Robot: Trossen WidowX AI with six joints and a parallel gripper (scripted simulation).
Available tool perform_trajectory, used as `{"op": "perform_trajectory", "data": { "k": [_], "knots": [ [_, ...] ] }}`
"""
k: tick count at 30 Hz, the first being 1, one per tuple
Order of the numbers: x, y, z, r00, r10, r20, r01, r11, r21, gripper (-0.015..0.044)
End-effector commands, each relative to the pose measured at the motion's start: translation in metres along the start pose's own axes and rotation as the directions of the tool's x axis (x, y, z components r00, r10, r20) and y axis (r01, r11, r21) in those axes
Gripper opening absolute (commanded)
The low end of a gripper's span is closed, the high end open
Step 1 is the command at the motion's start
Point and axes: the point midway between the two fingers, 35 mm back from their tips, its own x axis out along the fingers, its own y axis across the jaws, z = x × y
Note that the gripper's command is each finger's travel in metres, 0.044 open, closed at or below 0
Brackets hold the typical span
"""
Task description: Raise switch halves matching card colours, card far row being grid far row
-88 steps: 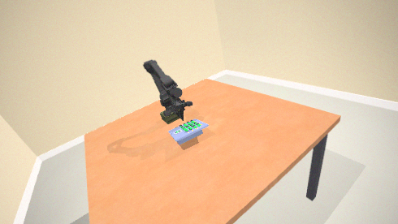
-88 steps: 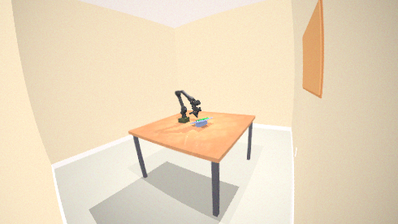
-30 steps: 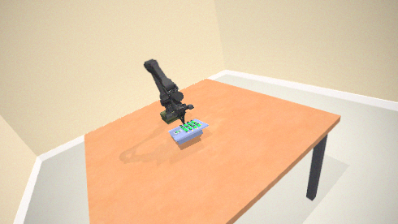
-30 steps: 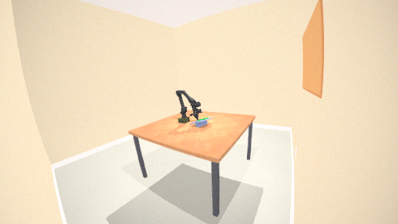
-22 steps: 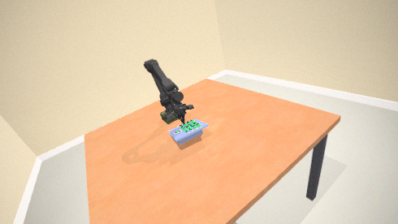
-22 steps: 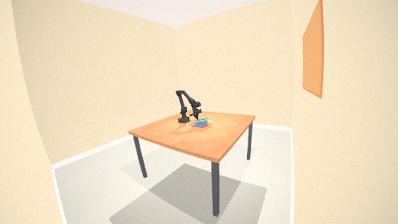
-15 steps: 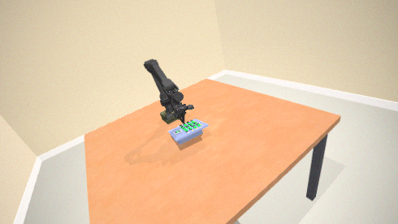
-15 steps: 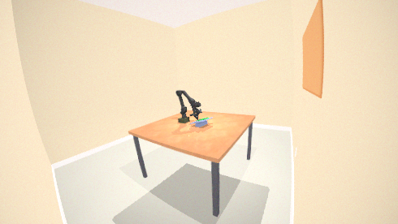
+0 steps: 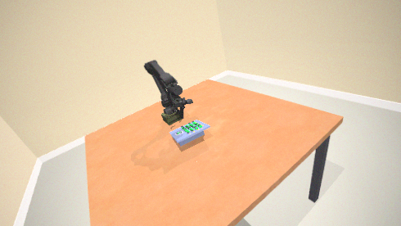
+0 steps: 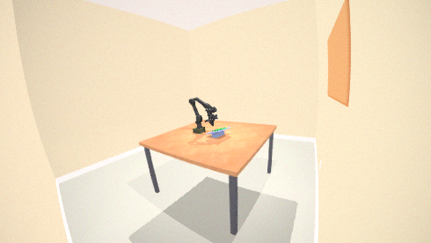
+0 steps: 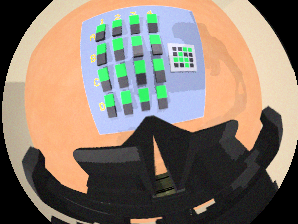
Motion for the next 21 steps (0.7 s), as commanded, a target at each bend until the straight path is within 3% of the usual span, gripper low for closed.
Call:
{"op": "perform_trajectory", "data": {
  "k": [1, 6, 12, 21],
  "knots": [
    [-0.018, 0.001, -0.001, 1.000, 0.005, -0.007, -0.005, 1.000, 0.001, 0.0000],
    [-0.020, 0.002, 0.007, 1.000, 0.005, -0.006, -0.005, 1.000, 0.001, 0.0000],
    [-0.025, 0.013, 0.067, 1.000, 0.006, -0.002, -0.006, 1.000, 0.002, 0.0000],
    [-0.025, 0.014, 0.069, 1.000, 0.006, -0.002, -0.006, 1.000, 0.002, 0.0000]
  ]
}}
